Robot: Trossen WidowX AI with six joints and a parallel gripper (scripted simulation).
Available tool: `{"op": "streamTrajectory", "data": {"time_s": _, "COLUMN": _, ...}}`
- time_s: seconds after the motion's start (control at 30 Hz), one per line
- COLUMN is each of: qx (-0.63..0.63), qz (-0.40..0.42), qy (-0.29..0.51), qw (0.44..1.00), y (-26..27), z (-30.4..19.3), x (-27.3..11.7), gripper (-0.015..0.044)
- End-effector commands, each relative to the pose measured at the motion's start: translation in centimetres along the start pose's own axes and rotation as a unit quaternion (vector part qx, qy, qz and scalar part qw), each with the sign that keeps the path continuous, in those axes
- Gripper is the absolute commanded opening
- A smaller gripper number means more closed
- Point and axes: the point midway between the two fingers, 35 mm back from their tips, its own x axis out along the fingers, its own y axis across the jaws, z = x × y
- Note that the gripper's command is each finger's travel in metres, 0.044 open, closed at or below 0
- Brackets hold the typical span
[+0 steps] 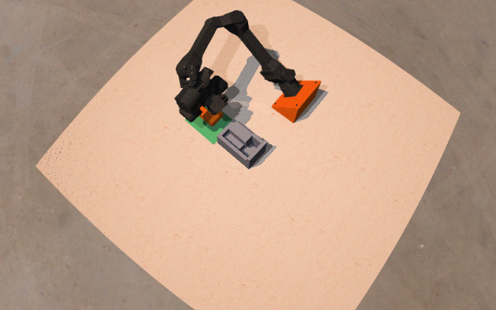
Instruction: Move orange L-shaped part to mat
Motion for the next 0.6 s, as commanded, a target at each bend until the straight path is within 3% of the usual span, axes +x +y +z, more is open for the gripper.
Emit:
{"op": "streamTrajectory", "data": {"time_s": 0.0, "qx": 0.0, "qz": 0.0, "qy": 0.0, "qw": 1.0, "y": -0.01, "z": 0.0, "x": 0.0, "gripper": 0.0394}}
{"op": "streamTrajectory", "data": {"time_s": 0.57, "qx": 0.0, "qz": 0.0, "qy": 0.0, "qw": 1.0, "y": -0.01, "z": 0.0, "x": 0.0, "gripper": 0.04}}
